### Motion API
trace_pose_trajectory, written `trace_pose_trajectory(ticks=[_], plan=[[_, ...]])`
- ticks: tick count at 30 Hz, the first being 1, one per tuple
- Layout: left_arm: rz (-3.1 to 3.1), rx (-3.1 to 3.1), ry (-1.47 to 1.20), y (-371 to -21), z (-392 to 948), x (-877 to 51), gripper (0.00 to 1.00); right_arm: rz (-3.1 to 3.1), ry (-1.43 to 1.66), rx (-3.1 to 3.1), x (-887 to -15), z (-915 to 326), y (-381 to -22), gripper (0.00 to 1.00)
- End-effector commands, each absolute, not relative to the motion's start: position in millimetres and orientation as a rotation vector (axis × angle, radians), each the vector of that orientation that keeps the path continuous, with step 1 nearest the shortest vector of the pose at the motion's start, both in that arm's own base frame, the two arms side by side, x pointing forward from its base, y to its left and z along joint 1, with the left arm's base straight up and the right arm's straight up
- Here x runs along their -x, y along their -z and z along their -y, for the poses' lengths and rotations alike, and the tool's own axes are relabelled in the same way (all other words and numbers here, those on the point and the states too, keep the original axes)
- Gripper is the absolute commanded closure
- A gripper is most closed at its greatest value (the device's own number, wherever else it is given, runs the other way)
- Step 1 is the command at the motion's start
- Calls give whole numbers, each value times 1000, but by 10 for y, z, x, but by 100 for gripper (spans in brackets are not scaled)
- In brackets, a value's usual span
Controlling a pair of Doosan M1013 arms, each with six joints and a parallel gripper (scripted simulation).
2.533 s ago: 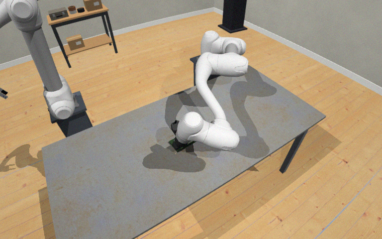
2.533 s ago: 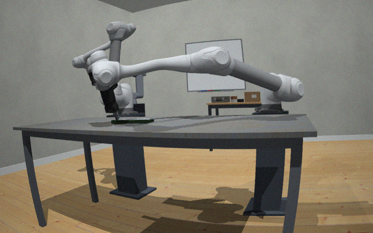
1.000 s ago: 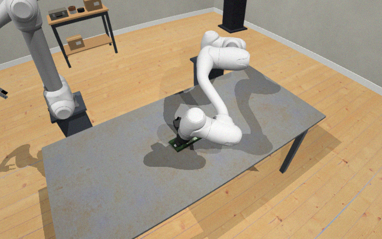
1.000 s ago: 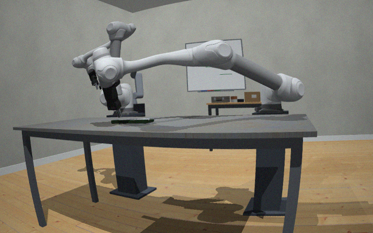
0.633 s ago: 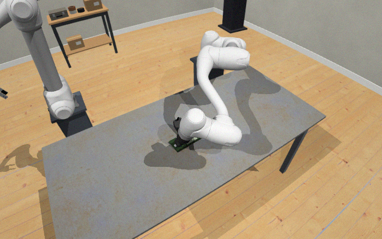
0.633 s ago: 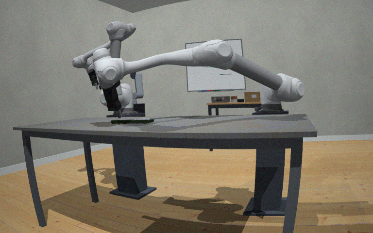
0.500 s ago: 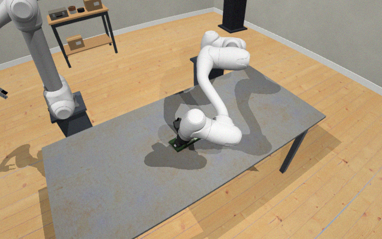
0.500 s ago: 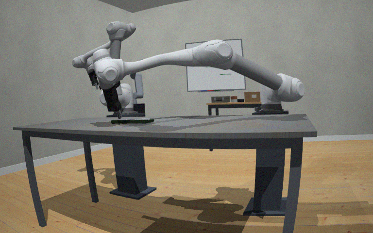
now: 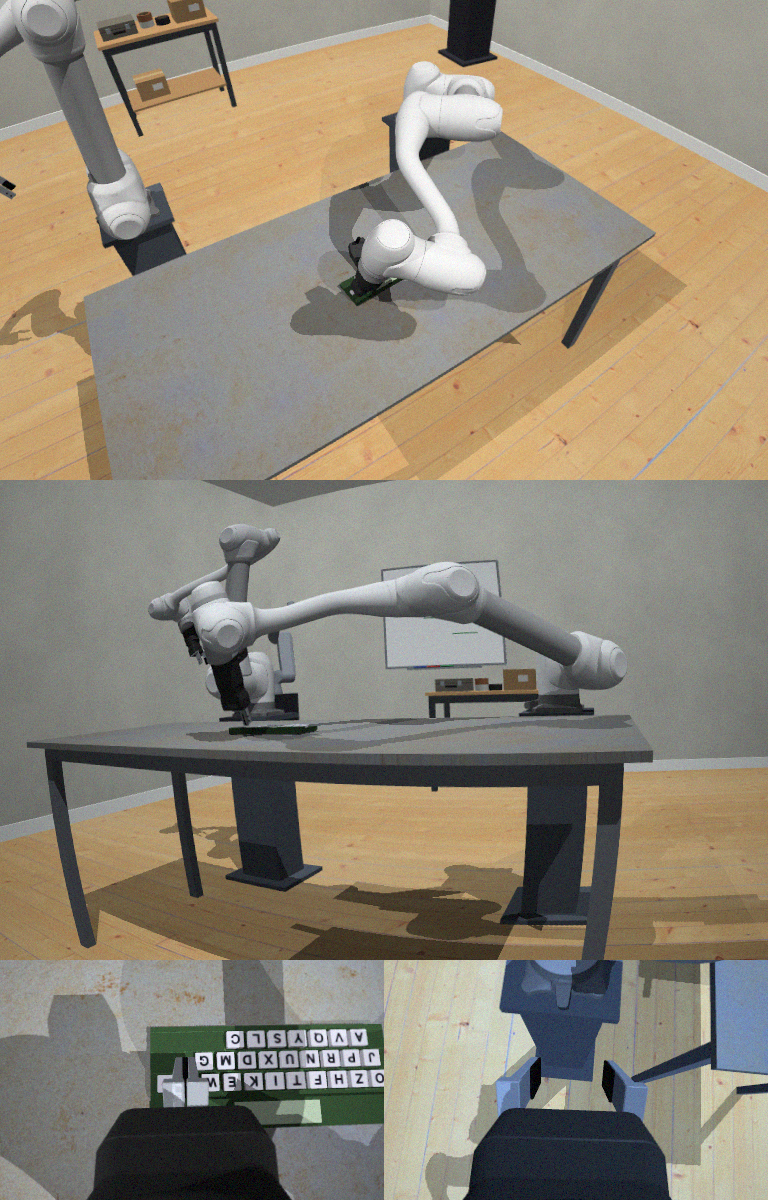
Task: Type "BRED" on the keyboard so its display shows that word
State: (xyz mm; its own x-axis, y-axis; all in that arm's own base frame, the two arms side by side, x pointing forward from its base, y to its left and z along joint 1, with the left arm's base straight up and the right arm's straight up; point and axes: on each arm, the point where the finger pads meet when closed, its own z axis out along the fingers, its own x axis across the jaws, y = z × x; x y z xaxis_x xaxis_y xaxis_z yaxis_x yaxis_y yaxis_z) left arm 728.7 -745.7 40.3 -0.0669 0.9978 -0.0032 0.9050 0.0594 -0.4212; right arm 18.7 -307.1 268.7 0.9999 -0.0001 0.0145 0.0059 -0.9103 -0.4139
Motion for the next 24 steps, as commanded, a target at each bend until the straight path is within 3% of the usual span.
trace_pose_trajectory(ticks=[1, 24], plan=[[2053, 1921, -452, -357, 7420, -7309, 100, 7, 30, 2706, -188, 3027, -2689, 0], [2052, 1920, -452, -335, 7419, -7309, 100, 7, 30, 2706, -188, 3027, -2689, 0]])
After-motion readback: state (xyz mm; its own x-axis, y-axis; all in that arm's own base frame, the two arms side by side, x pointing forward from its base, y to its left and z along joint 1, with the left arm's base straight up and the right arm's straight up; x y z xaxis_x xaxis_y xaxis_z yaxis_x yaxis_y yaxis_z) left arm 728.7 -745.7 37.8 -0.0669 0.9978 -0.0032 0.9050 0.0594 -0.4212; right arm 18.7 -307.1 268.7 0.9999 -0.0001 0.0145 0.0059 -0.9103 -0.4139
